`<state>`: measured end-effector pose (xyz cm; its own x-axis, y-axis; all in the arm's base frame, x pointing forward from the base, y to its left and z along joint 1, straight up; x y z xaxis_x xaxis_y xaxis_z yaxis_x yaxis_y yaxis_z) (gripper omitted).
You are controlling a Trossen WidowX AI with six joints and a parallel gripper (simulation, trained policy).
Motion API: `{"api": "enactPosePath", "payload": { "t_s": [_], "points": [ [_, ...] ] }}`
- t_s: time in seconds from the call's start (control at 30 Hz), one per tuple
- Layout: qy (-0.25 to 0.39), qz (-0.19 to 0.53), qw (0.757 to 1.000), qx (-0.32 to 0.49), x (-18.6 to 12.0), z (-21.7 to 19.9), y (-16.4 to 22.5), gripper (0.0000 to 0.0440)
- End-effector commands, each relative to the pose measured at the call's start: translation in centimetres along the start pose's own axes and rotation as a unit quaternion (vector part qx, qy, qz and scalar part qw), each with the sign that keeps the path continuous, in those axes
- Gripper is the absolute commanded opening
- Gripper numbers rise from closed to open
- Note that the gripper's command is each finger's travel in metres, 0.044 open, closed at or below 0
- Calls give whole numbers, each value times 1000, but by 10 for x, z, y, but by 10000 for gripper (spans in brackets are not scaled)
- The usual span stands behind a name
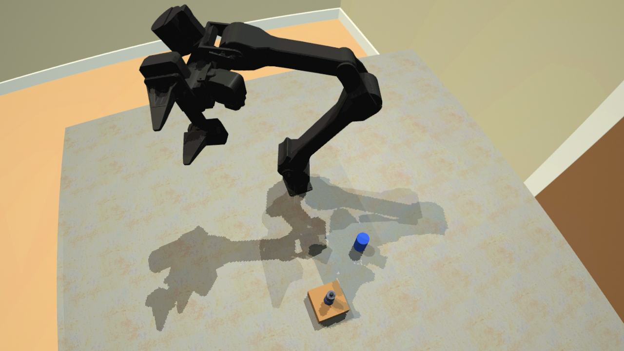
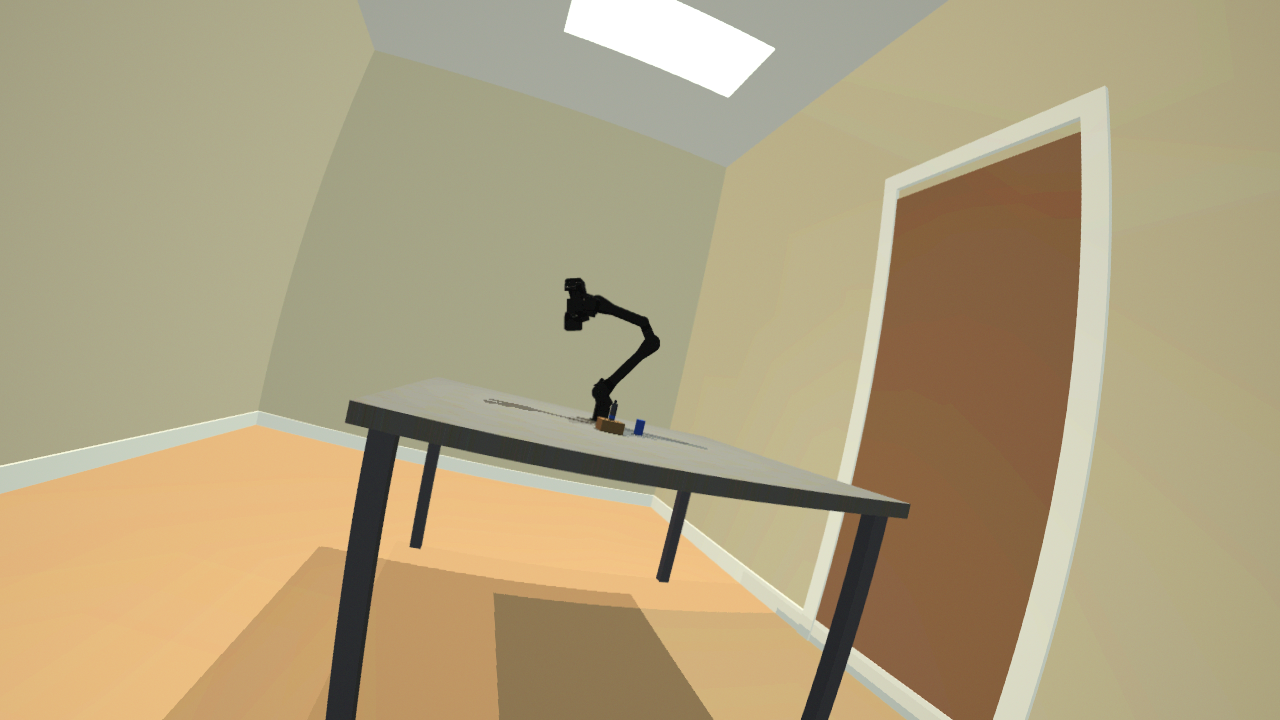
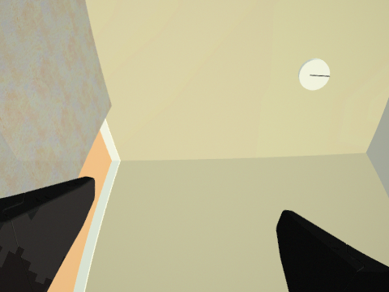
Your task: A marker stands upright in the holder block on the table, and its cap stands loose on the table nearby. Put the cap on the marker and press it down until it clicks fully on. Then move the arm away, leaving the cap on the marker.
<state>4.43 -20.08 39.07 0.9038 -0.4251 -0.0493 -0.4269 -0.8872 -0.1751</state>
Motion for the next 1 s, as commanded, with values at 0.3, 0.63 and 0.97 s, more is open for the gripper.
{"api": "enactPosePath", "payload": {
  "t_s": [0.3, 0.63, 0.97],
  "points": [
    [-23, -21, 999, 24, 16, 12, 1, 194],
    [-51, -43, 997, 24, 33, 23, 0, 216],
    [-83, -64, 994, 17, 49, 33, -3, 235]
  ]
}}
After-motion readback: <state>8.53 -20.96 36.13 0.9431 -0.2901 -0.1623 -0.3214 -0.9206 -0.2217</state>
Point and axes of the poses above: the point midway between the two fingers, 35 mm back from their tips, its own x axis out along the fingers, its own z axis across the jaws, y = z × x, the point moved 4 cm from there along -x, back along the fingers, and after that the axes turned 2 degrees about -x, right-handed, at the moved point
